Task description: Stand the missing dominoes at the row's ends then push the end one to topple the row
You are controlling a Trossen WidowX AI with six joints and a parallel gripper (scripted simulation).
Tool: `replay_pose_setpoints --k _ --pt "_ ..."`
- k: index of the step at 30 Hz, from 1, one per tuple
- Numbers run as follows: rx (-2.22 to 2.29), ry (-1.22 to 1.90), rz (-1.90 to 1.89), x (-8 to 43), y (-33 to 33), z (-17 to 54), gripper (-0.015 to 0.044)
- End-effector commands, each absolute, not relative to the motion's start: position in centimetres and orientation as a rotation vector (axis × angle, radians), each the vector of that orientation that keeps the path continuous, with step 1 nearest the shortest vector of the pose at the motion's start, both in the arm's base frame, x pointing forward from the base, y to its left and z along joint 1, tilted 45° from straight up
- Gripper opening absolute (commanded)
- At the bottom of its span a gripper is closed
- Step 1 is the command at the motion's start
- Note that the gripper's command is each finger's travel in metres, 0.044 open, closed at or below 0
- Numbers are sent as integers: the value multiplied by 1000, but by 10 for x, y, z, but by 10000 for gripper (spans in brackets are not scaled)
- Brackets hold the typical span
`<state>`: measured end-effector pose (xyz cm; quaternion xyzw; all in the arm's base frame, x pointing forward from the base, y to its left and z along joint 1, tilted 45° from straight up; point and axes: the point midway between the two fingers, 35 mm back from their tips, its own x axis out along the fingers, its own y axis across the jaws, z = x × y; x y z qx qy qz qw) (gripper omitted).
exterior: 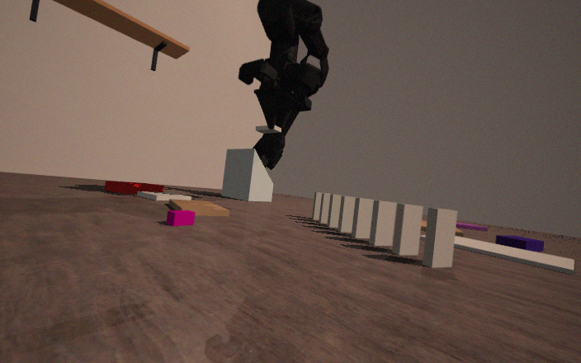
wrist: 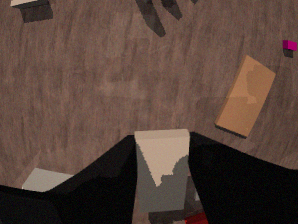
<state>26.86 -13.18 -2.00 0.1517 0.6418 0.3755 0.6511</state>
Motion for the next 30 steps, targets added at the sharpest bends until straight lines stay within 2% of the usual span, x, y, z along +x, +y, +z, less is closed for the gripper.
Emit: replay_pose_setpoints --k 1,8,30 --pt "882 1754 287 272 -142 -34 107" --pt "1258 1861 -200 276 -150 -43 107" --pt "1169 1843 -268 276 -146 -60 107"
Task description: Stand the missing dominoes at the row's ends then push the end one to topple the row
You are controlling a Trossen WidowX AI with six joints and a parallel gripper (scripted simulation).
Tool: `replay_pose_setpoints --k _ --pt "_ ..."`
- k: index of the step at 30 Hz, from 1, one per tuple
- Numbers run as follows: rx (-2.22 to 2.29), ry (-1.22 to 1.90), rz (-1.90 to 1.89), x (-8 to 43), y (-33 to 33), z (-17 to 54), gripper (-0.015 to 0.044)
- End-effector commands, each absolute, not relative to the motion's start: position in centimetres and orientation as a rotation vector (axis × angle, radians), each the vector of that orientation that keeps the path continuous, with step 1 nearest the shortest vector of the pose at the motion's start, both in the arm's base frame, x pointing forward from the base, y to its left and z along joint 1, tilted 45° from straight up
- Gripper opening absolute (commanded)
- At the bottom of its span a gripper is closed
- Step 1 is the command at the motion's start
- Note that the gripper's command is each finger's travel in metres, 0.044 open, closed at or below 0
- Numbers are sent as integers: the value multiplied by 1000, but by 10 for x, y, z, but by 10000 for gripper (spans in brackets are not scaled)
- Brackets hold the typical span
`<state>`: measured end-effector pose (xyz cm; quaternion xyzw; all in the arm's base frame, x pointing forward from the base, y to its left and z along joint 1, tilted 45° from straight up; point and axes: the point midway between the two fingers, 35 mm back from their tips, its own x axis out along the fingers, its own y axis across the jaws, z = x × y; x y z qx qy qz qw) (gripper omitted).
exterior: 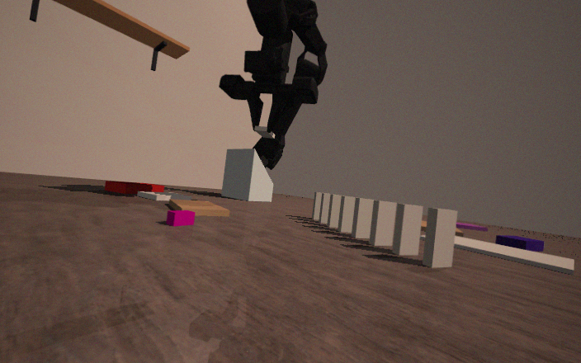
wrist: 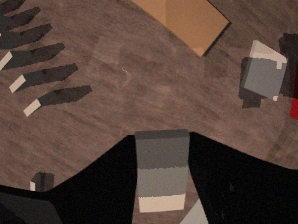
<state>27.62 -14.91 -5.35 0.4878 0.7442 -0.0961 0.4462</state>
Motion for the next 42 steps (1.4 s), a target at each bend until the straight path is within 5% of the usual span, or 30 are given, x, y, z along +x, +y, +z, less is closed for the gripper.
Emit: replay_pose_setpoints --k 1,42 --pt "1152 1839 -280 275 -145 -63 107" --pt "674 1395 -693 280 -128 -126 107"
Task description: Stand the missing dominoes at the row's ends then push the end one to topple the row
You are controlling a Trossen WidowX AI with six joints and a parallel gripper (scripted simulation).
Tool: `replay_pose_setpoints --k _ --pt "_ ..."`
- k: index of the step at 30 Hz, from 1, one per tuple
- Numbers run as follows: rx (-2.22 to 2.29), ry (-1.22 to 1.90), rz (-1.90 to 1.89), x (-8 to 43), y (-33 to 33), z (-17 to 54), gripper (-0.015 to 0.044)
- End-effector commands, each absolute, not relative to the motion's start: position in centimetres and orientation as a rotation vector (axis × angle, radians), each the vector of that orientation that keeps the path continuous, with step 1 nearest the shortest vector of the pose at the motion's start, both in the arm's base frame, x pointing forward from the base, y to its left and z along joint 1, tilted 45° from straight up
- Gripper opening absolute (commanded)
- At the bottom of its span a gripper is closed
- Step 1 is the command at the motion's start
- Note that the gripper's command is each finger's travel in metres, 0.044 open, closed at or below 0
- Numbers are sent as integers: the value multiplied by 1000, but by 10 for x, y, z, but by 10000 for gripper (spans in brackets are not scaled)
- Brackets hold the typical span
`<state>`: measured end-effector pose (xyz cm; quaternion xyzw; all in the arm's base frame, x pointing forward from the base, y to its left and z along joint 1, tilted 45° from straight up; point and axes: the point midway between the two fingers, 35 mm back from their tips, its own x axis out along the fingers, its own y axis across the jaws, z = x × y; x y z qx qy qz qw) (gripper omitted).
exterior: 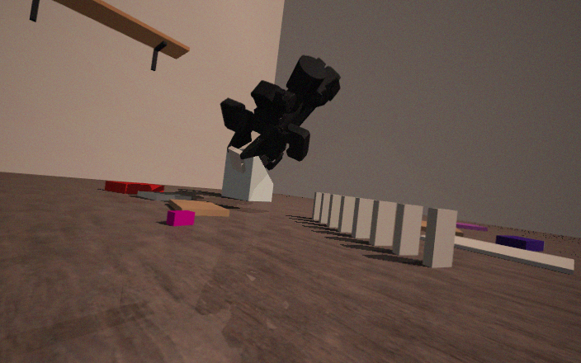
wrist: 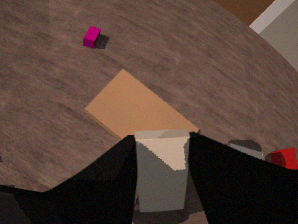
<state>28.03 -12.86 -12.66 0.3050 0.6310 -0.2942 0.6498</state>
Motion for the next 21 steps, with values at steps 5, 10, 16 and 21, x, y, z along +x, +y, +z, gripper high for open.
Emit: replay_pose_setpoints --k 5,10,16,21 --pt "643 1314 -727 281 -126 -126 107" --pt "619 1230 -758 280 -123 -124 107" --pt "599 1123 -792 279 -121 -118 107" --pt "589 1031 -817 278 -118 -112 107"
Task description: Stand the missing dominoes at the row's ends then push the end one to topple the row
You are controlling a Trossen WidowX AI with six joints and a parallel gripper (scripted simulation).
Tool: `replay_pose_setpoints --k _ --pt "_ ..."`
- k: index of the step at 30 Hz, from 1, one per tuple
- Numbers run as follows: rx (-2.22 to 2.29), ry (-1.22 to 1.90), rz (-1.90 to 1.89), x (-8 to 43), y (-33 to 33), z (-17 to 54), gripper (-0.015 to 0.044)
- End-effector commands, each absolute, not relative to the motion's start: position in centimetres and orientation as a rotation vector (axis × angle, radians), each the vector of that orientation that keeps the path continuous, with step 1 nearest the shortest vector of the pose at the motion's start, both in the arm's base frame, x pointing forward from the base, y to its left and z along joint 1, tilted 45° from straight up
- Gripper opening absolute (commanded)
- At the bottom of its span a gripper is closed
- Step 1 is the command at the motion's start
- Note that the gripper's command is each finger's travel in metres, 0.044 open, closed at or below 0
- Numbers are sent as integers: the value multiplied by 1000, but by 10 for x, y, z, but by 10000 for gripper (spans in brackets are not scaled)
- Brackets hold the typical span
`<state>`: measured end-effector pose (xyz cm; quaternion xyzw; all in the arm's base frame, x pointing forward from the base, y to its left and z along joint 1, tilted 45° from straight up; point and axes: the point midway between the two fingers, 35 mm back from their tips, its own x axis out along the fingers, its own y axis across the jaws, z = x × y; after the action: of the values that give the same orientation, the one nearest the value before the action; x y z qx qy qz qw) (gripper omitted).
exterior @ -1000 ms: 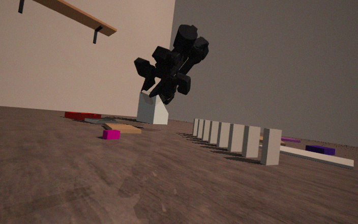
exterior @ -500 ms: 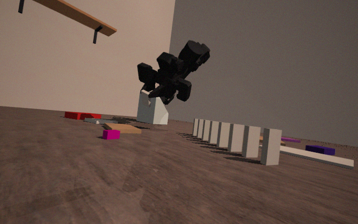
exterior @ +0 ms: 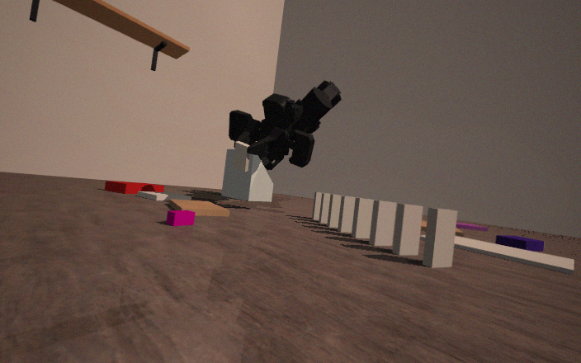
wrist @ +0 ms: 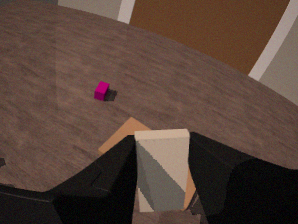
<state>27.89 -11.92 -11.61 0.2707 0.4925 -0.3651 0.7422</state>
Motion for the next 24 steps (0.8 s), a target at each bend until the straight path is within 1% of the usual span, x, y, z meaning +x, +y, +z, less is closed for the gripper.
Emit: replay_pose_setpoints --k 1,24 --pt "588 1012 -821 277 -118 -110 107" --pt "631 563 -878 256 -105 -59 107"
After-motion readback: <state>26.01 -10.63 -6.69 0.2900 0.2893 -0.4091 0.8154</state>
